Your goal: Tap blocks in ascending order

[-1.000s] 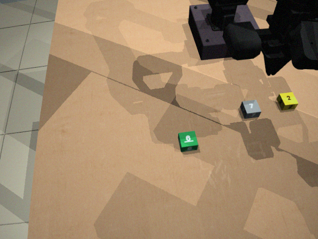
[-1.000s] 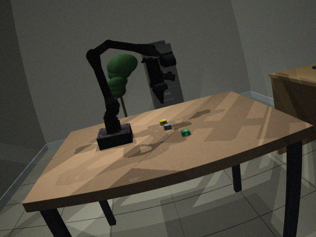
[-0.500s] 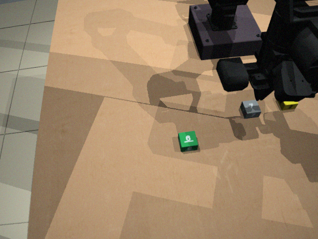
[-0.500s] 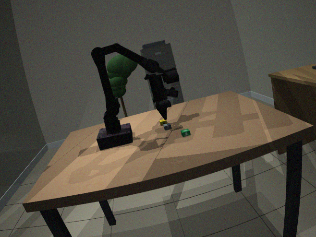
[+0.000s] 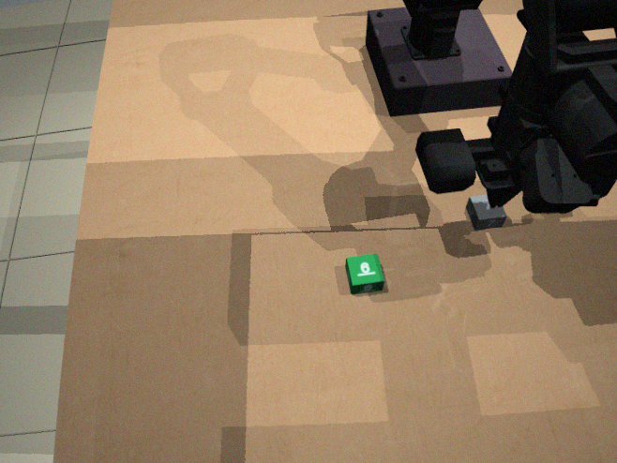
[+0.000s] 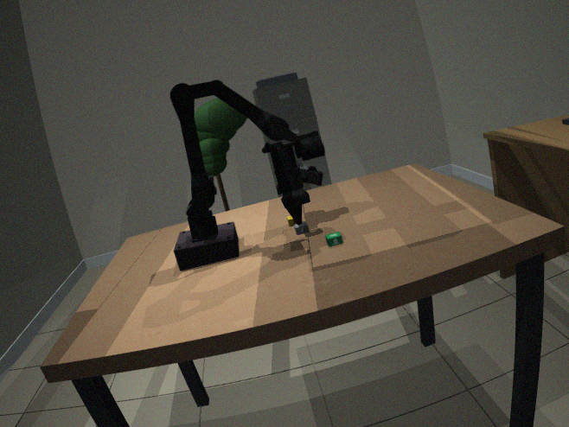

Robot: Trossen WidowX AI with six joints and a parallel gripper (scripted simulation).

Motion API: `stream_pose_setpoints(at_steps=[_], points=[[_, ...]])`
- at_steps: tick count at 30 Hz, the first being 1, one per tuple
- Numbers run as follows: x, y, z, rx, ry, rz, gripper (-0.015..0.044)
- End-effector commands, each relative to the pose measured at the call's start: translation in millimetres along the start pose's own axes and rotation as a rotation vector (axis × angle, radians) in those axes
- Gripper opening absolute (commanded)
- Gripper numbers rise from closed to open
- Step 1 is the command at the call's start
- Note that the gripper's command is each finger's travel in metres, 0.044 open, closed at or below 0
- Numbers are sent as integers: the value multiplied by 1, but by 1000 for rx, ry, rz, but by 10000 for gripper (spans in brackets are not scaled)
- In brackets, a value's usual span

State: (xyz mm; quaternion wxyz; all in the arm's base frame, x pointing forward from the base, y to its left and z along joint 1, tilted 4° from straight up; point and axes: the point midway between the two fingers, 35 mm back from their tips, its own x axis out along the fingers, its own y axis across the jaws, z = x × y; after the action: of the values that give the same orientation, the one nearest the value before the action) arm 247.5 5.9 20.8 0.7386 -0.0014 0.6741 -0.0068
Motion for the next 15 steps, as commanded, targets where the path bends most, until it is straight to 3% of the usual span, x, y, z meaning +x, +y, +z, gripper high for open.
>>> stream_pose_setpoints(at_steps=[1, 11, 15], points=[[4, -1, -1, 3, 6, -5, 20], [-26, -1, 0, 3, 5, -5, 20], [-33, 15, 6, -26, 1, 2, 125]])
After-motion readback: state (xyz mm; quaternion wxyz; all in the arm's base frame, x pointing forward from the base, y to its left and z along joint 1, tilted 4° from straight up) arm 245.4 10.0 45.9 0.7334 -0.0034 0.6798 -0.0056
